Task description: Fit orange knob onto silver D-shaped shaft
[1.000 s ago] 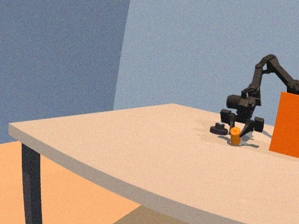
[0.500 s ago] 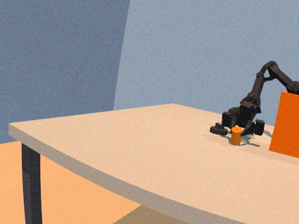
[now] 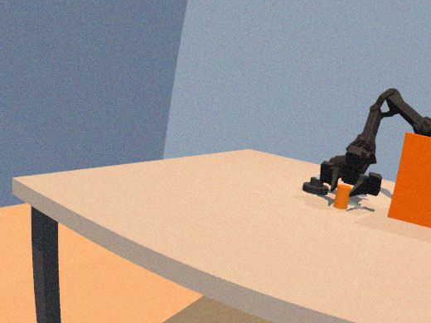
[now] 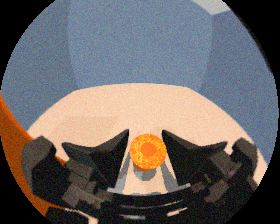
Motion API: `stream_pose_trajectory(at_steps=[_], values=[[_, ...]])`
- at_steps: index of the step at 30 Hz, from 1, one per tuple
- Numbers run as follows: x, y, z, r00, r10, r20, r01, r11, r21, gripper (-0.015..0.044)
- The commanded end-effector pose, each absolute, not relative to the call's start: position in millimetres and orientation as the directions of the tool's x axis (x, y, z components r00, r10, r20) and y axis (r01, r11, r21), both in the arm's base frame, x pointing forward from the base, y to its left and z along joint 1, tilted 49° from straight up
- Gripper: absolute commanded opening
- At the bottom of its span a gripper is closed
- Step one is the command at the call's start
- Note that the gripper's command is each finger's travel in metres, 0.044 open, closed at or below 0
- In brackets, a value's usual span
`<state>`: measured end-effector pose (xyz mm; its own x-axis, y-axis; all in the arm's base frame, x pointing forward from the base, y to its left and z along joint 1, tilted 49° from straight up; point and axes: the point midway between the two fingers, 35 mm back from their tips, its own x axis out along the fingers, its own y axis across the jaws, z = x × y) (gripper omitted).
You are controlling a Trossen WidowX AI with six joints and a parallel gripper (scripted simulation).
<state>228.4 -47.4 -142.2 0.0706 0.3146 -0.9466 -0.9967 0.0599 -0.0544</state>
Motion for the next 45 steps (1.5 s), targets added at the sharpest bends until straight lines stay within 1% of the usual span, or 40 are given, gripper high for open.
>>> stream_pose_trajectory(at_steps=[1, 17, 24, 30, 36, 41, 43, 45], values=[[229, -47, -142, 0.071, 0.317, -0.946, -0.997, 0.061, -0.055, 0.0260], [229, -47, -142, 0.071, 0.317, -0.946, -0.997, 0.061, -0.055, 0.0260], [229, -47, -142, 0.071, 0.317, -0.946, -0.997, 0.061, -0.055, 0.0440], [229, -46, -141, 0.071, 0.316, -0.946, -0.997, 0.061, -0.055, 0.0440], [232, 6, -95, 0.074, 0.315, -0.946, -0.997, 0.060, -0.057, 0.0440], [230, 13, -90, 0.064, 0.308, -0.949, -0.997, 0.062, -0.048, 0.0440], [225, 15, -96, -0.007, 0.232, -0.973, -0.997, 0.077, 0.026, 0.0440], [219, 16, -102, -0.103, 0.095, -0.990, -0.988, 0.106, 0.113, 0.0440]])
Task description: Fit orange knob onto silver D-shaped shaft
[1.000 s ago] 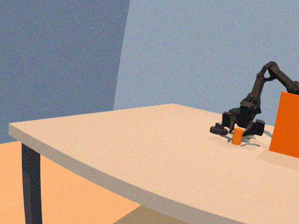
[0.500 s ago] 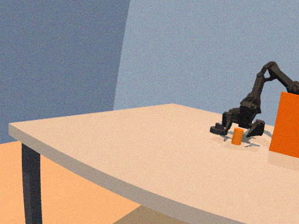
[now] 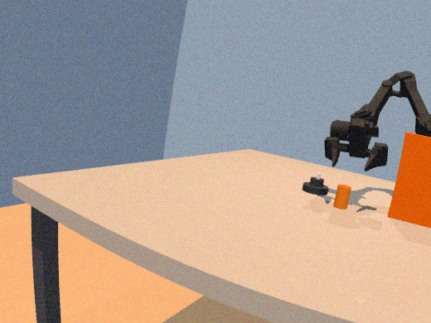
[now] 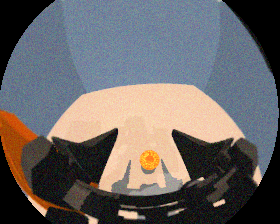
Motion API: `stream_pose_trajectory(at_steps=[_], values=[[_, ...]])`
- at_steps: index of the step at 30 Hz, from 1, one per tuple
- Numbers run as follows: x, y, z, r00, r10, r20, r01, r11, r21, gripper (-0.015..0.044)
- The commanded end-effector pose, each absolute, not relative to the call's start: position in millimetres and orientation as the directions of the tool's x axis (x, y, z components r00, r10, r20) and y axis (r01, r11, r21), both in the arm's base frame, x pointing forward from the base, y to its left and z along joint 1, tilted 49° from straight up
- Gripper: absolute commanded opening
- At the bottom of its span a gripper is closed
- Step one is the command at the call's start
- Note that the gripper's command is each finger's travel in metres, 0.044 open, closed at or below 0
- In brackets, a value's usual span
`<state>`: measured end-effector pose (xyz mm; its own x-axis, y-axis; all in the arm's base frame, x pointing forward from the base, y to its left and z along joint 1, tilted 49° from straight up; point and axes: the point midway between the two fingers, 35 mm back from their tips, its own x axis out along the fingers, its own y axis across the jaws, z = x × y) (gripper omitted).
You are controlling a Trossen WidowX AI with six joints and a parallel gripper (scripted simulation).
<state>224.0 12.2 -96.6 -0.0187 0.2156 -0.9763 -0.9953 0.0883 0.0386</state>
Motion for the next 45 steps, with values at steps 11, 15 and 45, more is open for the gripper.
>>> stream_pose_trajectory(at_steps=[11, 15, 45], values=[[230, 28, -79, -0.039, -0.713, -0.700, -0.996, 0.085, -0.031, 0.0440], [233, 31, -75, -0.002, -0.745, -0.667, -0.996, 0.059, -0.062, 0.0440], [232, 30, -74, -0.002, -0.745, -0.667, -0.167, 0.658, -0.734, 0.0440]])
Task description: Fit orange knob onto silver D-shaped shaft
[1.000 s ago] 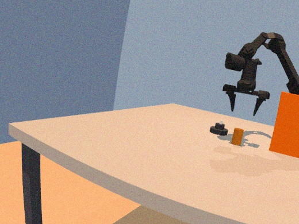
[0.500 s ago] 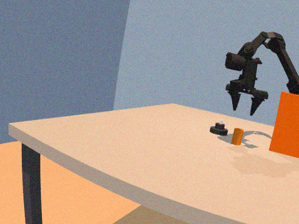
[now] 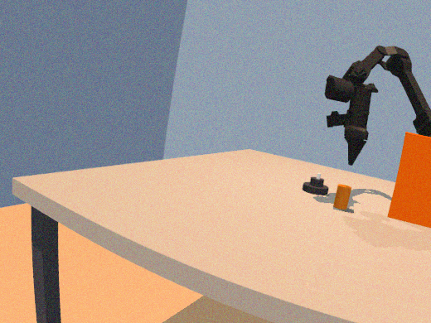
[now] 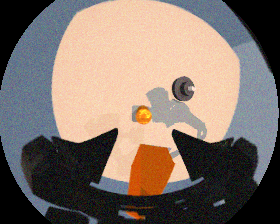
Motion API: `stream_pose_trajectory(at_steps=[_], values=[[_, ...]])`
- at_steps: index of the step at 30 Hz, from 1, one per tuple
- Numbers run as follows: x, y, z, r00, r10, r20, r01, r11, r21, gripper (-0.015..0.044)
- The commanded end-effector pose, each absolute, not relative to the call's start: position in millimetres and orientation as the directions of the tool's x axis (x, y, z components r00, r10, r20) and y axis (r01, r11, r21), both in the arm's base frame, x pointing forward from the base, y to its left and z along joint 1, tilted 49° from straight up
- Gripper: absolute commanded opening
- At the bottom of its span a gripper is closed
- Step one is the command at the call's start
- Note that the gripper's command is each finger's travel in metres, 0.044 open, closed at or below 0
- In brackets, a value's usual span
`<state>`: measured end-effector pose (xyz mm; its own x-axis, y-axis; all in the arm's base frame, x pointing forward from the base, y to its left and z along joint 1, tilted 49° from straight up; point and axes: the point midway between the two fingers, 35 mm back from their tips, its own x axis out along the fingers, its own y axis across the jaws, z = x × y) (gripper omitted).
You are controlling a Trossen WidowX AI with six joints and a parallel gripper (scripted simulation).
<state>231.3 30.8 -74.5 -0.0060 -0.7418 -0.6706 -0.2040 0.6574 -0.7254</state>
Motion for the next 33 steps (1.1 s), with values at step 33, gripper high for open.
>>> stream_pose_trajectory(at_steps=[33], values=[[234, -27, -126, -0.001, -0.744, -0.668, -0.168, 0.658, -0.734, 0.0440]])
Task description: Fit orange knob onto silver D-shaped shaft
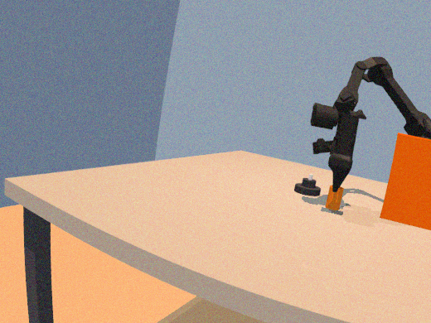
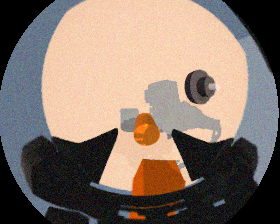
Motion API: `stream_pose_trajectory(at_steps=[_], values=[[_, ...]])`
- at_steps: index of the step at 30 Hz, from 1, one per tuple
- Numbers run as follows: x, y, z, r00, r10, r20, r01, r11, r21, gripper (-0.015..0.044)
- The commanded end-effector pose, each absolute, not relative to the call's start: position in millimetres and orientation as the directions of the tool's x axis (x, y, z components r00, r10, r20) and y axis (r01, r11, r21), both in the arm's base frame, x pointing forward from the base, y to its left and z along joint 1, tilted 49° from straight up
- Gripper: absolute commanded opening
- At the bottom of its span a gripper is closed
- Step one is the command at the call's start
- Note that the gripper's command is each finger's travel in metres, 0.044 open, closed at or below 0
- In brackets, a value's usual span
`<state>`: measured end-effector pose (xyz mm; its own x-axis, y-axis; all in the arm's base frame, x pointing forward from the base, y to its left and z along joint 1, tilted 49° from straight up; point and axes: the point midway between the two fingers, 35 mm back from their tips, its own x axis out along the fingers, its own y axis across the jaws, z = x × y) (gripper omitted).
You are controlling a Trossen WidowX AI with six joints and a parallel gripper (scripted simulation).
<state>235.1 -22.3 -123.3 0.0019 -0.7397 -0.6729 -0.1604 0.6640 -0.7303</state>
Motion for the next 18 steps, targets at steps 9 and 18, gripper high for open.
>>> stream_pose_trajectory(at_steps=[9, 18], values=[[233, -38, -136, -0.001, -0.745, -0.667, -0.168, 0.658, -0.734, 0.0440], [232, -49, -145, -0.002, -0.747, -0.665, -0.168, 0.656, -0.736, 0.0440]])
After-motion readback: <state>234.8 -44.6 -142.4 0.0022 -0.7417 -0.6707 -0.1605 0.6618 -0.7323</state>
